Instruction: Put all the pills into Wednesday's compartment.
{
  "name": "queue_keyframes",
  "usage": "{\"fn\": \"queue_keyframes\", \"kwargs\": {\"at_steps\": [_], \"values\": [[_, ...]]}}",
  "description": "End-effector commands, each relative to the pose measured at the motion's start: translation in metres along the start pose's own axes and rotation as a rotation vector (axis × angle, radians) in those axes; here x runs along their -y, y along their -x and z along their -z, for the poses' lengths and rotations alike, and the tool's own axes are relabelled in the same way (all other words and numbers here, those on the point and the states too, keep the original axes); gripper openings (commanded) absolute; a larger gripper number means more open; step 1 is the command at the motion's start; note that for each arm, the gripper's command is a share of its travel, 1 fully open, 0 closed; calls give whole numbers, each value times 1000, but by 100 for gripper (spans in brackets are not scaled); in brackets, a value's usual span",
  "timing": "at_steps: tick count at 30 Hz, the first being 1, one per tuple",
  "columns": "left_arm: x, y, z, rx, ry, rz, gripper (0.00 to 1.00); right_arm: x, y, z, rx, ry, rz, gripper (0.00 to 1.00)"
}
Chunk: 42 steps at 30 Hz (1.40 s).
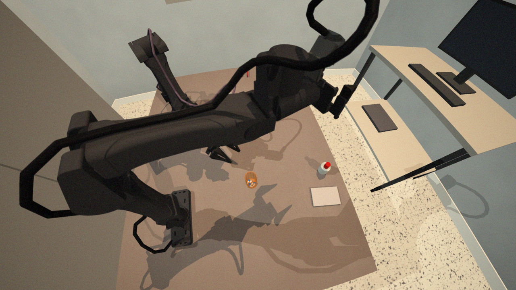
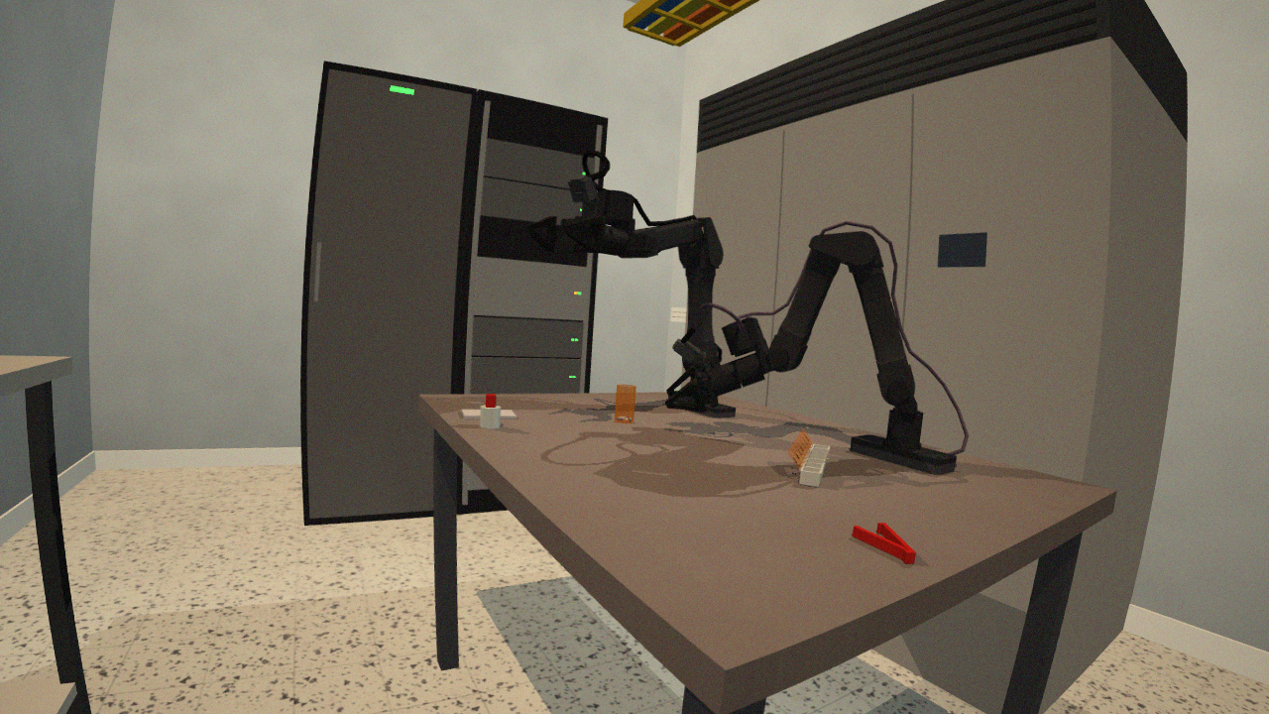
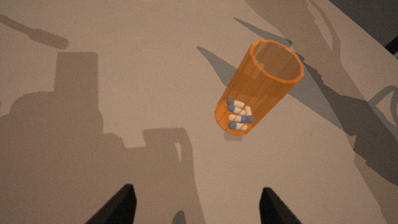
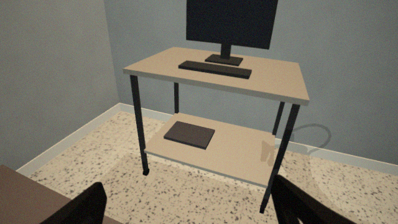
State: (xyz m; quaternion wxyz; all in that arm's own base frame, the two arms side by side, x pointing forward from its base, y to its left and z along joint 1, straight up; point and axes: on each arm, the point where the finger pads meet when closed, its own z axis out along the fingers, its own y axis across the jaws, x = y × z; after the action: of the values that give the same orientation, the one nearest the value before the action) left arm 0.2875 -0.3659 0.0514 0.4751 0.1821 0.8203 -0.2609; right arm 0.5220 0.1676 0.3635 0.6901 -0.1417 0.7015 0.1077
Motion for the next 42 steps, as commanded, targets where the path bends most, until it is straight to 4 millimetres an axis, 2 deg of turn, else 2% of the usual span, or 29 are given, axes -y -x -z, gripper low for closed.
{"fn": "queue_keyframes", "kwargs": {"at_steps": [1,4,7,10,13,28,30,32,33,37,42], "values": [[7,26,-7,77,-18,12,65,31,5,52,-51,-80,-28,100],[7,26,-7,77,-18,12,65,67,8,93,-61,-181,-45,100],[7,26,-7,77,-18,12,65,91,18,136,-41,-266,-54,100],[7,26,-7,77,-18,12,65,103,30,171,-7,-323,-57,100],[7,26,-7,77,-18,12,65,108,32,188,6,-350,-58,100],[7,26,-7,77,-18,12,65,110,43,195,40,-356,-47,100],[14,37,-8,107,-55,0,65,110,43,195,40,-356,-47,100],[14,37,-8,107,-55,0,65,110,43,195,40,-356,-47,100],[15,31,-8,99,-78,-20,65,109,39,192,30,-355,-46,100],[30,35,-9,138,-230,-118,65,109,39,192,30,-355,-46,100],[28,28,-20,160,-403,-259,65,109,39,192,30,-355,-46,100]]}}
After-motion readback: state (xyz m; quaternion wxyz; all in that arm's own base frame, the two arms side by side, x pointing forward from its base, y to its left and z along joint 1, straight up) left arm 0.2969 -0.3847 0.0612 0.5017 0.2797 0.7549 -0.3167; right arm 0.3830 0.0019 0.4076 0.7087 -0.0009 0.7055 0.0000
